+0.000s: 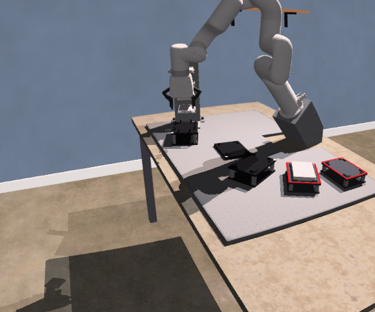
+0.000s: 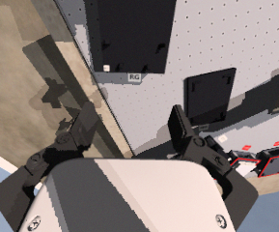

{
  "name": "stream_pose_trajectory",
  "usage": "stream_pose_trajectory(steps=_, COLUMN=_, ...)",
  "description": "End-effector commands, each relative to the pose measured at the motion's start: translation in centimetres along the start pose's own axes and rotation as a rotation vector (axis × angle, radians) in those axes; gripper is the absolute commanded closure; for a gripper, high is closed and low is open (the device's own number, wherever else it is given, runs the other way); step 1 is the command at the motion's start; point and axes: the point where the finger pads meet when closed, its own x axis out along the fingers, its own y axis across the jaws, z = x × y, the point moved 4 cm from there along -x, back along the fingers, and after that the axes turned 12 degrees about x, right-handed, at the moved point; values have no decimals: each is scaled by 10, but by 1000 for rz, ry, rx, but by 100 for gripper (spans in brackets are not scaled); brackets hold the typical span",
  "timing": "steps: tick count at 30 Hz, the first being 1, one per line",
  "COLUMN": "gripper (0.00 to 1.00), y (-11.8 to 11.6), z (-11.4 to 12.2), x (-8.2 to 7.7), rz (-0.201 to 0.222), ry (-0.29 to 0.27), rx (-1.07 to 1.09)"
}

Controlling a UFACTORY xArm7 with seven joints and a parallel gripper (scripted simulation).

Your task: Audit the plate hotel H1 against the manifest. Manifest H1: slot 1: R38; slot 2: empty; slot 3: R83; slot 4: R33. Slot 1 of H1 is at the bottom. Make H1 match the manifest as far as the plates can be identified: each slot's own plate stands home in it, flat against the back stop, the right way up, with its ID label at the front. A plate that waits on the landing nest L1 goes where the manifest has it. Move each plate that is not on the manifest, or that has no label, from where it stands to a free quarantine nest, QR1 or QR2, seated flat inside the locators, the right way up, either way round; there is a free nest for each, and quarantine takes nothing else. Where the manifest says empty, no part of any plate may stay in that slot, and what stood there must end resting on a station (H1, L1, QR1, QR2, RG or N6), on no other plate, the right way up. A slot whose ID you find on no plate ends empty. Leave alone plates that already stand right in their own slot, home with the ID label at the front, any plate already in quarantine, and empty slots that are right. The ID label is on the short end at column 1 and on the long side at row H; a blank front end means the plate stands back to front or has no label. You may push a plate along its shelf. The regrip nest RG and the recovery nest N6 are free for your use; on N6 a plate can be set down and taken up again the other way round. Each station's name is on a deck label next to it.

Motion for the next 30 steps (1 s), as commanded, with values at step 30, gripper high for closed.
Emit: stream_pose_trajectory(steps=30, gripper=0, y=3, z=19, x=3, rz=-106, ry=482, rx=2)
